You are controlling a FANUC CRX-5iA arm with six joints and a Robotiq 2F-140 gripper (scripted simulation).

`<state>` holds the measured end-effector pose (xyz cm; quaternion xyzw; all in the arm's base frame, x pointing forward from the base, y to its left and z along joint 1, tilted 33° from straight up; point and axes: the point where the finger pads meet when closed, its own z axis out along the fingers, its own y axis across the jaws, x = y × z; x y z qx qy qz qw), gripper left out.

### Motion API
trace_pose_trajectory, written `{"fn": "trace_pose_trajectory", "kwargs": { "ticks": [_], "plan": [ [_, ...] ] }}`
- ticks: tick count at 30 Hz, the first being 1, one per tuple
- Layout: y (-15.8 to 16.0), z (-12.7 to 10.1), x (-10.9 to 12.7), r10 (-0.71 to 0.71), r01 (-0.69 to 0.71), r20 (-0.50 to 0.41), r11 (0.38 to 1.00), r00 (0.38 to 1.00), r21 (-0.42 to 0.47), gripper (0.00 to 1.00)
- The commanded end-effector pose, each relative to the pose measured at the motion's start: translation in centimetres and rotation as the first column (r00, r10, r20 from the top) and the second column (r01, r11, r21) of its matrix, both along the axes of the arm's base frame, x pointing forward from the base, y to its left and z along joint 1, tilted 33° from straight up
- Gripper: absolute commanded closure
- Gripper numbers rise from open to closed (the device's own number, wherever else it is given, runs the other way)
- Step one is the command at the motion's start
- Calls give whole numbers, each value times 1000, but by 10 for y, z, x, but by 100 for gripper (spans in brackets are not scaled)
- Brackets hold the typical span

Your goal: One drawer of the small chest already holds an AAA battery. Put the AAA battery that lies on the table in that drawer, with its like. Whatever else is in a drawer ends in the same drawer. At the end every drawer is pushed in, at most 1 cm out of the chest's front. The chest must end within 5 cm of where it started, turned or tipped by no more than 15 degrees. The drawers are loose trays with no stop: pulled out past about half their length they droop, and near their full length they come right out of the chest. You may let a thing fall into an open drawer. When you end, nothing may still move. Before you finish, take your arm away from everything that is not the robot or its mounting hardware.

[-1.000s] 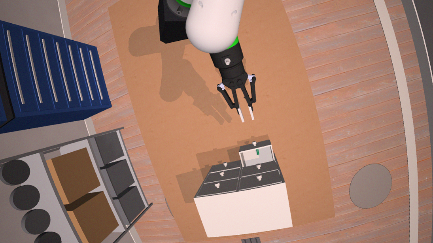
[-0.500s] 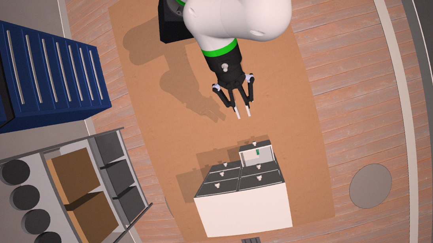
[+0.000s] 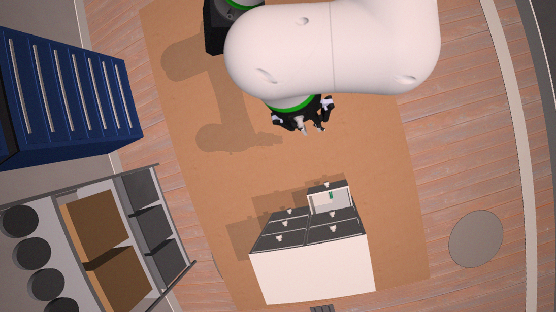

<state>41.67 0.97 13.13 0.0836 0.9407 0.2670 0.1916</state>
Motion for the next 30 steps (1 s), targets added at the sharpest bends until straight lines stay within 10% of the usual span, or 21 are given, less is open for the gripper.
{"fn": "trace_pose_trajectory", "kwargs": {
  "ticks": [1, 25, 26, 30],
  "plan": [
    [-10, 9, -19, 91, -90, -159, 996, 983, 14, 80],
    [-13, 15, -28, 139, -136, -233, 990, 963, 29, 80],
    [-13, 15, -28, 139, -136, -233, 990, 963, 29, 0],
    [-13, 15, -28, 139, -136, -233, 990, 963, 29, 0]
  ]
}}
